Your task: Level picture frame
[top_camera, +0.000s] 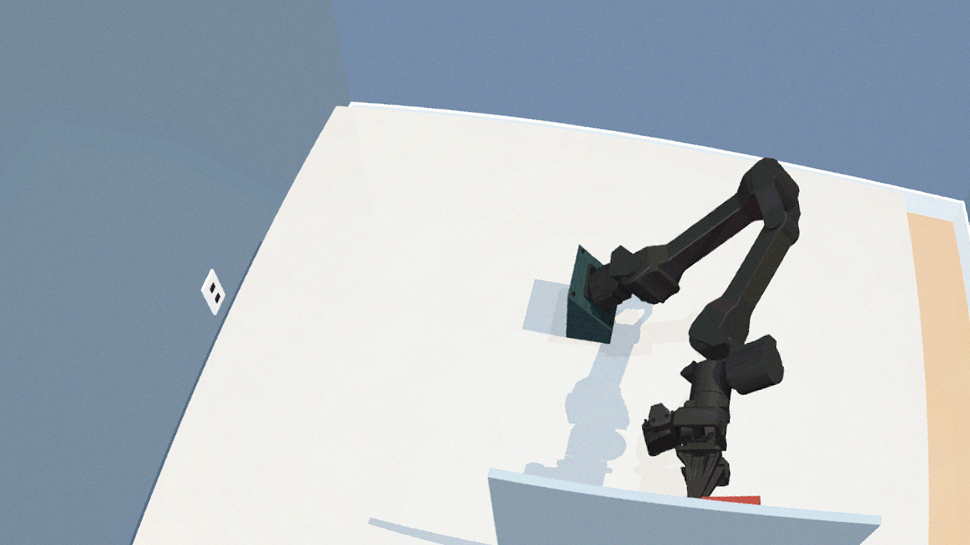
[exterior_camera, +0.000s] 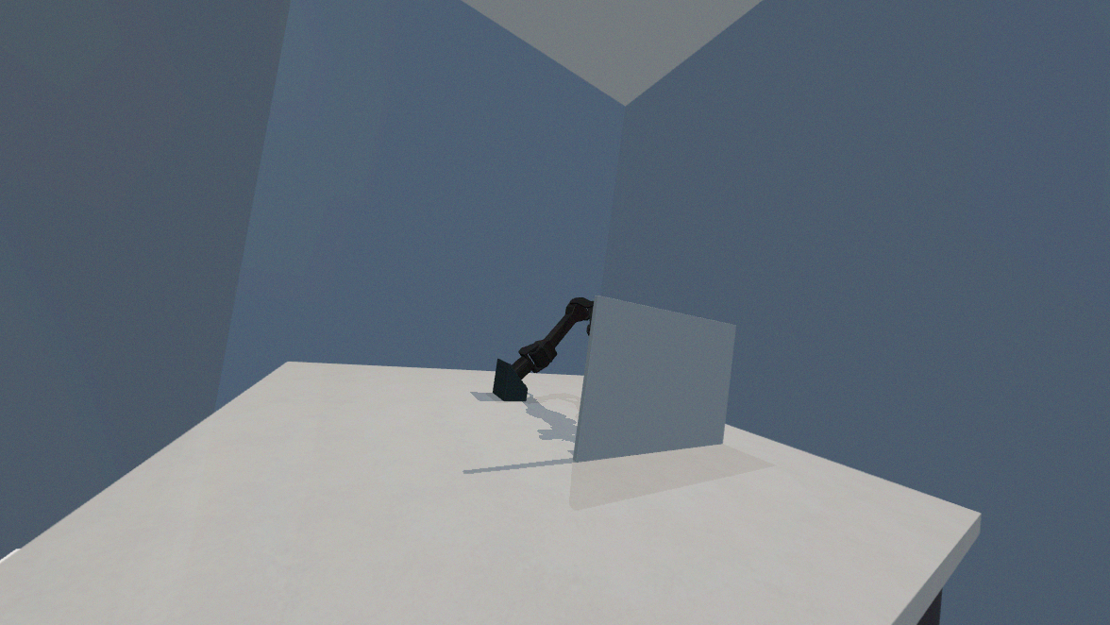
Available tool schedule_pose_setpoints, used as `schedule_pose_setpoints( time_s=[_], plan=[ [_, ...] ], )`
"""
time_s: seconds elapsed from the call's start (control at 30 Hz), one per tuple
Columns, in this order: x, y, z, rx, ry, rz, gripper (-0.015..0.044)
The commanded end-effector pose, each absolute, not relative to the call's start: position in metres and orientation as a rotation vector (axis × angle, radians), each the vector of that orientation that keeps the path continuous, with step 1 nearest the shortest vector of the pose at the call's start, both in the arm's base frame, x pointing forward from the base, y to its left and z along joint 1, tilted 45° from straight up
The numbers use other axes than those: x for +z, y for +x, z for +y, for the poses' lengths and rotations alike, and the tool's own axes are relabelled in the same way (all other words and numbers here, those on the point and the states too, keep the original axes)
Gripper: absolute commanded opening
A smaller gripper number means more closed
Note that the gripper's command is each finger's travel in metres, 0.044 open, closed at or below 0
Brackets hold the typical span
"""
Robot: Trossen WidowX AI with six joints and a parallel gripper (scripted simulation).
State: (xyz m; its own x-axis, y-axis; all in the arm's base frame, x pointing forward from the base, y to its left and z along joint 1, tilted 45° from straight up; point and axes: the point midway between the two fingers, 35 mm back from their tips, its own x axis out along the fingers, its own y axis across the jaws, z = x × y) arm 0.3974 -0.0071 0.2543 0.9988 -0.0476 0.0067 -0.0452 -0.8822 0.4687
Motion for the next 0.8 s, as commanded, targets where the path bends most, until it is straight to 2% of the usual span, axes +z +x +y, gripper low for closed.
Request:
schedule_pose_setpoints(
  time_s=[0.0, 0.77],
  plan=[
    [0.2572, 0.3976, -0.0104, 0.0, 2.658, -0.086, 0.0],
    [0.2553, 0.3979, -0.0067, 0.0, 2.658, -0.086, 0.0]
  ],
)
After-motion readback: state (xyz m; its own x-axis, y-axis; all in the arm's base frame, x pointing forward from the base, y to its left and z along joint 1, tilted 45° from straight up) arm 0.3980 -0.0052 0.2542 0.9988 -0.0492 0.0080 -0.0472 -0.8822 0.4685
